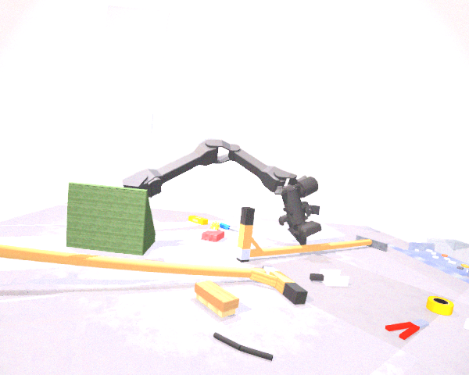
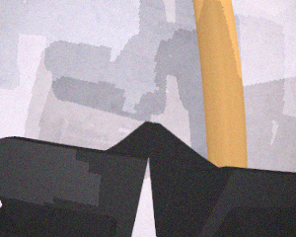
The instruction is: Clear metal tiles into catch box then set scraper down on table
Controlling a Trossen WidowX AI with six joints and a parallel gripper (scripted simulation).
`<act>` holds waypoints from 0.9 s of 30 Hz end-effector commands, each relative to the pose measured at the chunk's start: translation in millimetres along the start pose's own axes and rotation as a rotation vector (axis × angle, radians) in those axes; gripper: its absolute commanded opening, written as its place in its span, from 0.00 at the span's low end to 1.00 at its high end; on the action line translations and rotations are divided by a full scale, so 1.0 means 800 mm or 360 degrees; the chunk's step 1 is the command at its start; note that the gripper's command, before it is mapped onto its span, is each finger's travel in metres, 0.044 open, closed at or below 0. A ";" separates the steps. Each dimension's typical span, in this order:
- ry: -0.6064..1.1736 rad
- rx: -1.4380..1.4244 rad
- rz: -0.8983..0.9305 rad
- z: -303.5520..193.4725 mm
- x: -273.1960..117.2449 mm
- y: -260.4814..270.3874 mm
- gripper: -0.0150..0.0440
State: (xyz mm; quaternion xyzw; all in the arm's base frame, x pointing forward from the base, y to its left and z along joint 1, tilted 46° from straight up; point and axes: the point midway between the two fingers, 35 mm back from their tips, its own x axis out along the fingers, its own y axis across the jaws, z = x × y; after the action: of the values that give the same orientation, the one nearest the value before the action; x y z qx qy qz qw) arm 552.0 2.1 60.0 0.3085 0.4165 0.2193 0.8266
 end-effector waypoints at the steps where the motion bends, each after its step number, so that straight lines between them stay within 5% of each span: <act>1: 0.0000 -0.0006 0.0005 0.003 0.001 -0.006 0.25; 27: 0.0001 -0.0008 0.0003 0.011 0.005 -0.037 0.25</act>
State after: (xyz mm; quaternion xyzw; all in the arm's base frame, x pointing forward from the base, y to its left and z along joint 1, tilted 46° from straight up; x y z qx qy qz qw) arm 561.9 -15.0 45.1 0.3085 0.4171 0.2211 0.8258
